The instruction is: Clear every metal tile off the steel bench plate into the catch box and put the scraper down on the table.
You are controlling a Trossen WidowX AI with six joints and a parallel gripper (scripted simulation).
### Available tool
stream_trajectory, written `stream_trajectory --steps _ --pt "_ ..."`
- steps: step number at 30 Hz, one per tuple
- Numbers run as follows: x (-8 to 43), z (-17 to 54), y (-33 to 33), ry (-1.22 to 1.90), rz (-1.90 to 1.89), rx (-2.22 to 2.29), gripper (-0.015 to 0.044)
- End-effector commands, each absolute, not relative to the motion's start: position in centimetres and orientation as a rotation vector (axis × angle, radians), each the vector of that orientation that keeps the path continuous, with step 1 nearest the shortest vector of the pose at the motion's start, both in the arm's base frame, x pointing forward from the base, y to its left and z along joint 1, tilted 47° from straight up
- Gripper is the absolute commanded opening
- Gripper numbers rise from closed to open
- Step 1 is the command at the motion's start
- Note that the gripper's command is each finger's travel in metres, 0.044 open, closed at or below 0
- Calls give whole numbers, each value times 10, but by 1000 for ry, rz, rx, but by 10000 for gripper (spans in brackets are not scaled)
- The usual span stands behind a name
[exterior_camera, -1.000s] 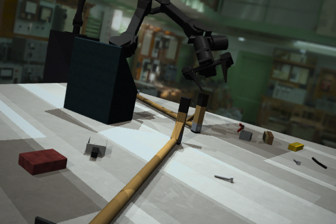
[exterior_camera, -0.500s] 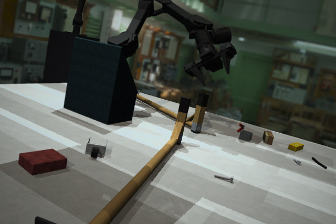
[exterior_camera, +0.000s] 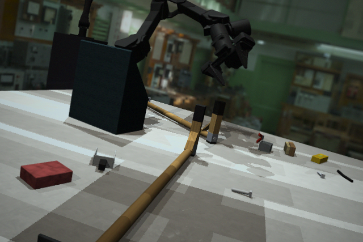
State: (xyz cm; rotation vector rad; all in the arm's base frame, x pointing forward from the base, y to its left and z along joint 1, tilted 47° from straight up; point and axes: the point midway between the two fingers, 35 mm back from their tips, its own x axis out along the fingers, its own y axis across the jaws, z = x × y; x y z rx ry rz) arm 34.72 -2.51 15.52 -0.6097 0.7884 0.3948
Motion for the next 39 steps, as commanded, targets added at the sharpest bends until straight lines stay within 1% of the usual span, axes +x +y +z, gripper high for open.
stream_trajectory --steps 1,20,39 --pt "346 146 -40 818 355 -538 440" --pt "332 130 -106 877 153 -277 440" --pt "306 115 -167 897 -53 -11 440"
